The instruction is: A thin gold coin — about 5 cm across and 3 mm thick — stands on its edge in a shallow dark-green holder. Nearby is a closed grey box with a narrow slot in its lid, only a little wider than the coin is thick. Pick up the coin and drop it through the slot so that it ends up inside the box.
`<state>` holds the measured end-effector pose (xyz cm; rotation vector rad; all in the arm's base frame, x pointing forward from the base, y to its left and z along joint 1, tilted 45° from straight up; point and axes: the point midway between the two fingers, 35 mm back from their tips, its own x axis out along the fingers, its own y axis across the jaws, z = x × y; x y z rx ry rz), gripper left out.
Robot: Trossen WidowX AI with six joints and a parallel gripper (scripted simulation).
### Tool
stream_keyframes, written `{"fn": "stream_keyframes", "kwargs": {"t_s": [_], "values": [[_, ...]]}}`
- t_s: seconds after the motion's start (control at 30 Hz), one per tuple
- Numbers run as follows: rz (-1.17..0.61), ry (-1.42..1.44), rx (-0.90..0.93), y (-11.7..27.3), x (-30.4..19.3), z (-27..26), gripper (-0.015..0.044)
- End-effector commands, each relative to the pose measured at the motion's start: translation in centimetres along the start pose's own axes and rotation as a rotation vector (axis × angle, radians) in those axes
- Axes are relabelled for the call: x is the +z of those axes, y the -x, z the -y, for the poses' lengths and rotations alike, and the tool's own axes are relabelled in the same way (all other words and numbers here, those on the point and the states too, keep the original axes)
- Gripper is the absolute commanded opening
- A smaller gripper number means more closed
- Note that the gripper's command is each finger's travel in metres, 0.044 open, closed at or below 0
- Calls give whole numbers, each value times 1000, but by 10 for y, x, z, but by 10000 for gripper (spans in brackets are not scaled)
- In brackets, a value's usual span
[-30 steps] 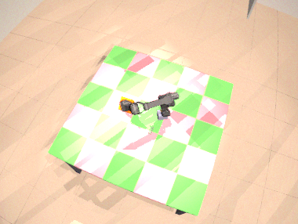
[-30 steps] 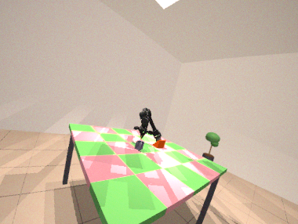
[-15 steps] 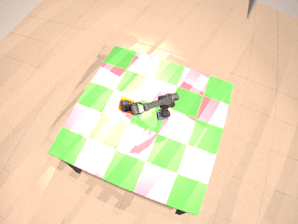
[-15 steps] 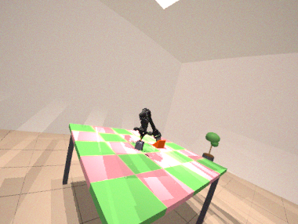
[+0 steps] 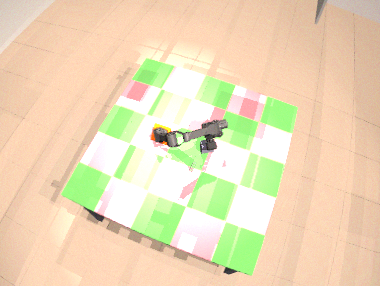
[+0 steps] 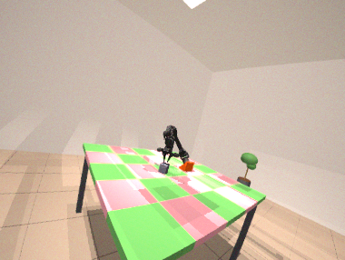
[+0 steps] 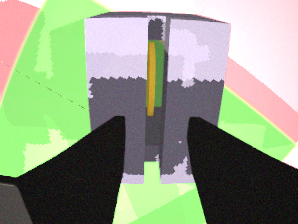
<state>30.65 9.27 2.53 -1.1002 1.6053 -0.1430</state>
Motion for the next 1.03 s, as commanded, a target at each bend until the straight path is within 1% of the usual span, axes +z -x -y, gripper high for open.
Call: {"fn": "stream_keyframes", "kwargs": {"t_s": [0.0,0.23,0.5,0.57,0.6,0.7,1.0], "values": [[1,-1,0,0,0,0,161],[1,-1,0,0,0,0,161],[0,0,0,20,0,0,371],[-2,1,-1,34,-1,0,423],[-4,1,-2,45,-2,0,440],[-6,2,-5,61,-5,1,440],[-6,2,-5,61,-5,1,440]]}}
